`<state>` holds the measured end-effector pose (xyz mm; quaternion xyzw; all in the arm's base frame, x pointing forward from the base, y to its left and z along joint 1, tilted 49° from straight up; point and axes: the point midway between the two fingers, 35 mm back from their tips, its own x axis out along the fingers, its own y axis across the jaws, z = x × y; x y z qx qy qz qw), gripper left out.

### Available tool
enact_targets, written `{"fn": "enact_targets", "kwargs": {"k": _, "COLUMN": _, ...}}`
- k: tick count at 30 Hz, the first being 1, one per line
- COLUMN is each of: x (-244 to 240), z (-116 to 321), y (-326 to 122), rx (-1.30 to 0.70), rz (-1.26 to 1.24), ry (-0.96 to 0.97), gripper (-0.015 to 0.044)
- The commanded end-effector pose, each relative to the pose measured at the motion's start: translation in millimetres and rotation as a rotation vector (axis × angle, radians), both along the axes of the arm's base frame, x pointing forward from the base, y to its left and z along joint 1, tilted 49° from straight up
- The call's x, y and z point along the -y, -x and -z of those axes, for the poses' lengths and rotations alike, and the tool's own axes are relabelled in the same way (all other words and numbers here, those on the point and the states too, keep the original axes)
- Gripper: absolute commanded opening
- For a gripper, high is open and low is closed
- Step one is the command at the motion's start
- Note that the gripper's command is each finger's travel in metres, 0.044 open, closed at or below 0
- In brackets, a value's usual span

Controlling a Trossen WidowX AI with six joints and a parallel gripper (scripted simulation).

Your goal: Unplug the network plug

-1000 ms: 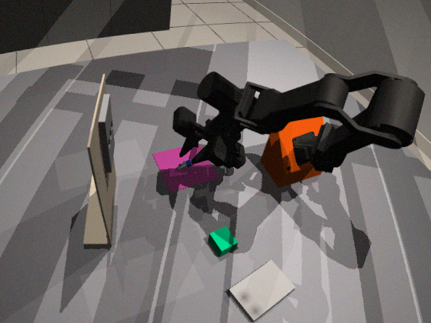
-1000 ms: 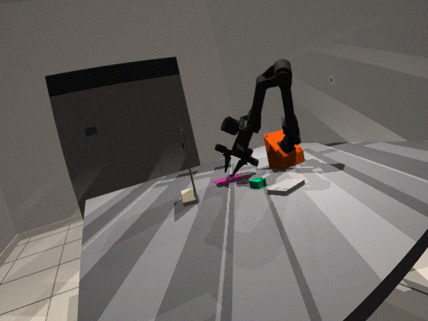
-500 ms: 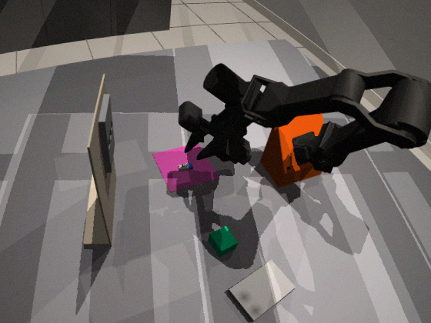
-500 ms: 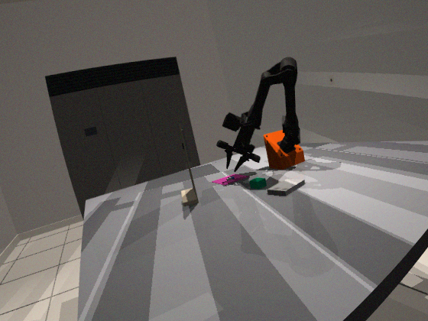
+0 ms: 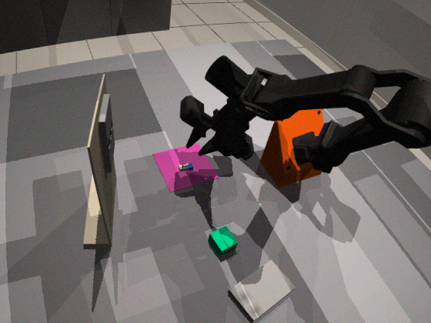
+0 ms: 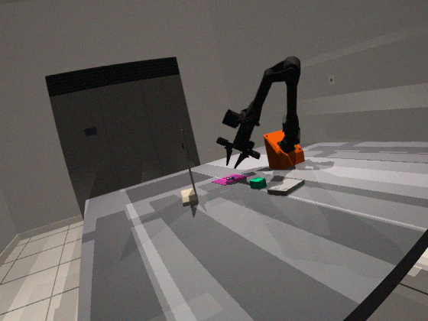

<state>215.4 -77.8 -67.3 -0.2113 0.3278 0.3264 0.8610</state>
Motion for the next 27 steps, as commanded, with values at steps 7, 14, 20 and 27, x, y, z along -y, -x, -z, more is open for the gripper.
{"fn": "enact_targets", "kwargs": {"k": 7, "x": 15, "z": -10, "y": -3, "rx": 0.015, "rz": -0.001, "ry": 0.016, "gripper": 0.0156}}
{"fn": "enact_targets", "kwargs": {"k": 14, "x": 22, "z": -16, "y": -3, "rx": 0.014, "rz": -0.001, "ry": 0.017, "gripper": 0.0156}}
{"fn": "enact_targets", "kwargs": {"k": 20, "x": 28, "z": -21, "y": -2, "rx": 0.014, "rz": -0.001, "ry": 0.017, "gripper": 0.0156}}
{"fn": "enact_targets", "kwargs": {"k": 27, "x": 35, "z": -27, "y": -1, "rx": 0.014, "rz": -0.001, "ry": 0.017, "gripper": 0.0156}}
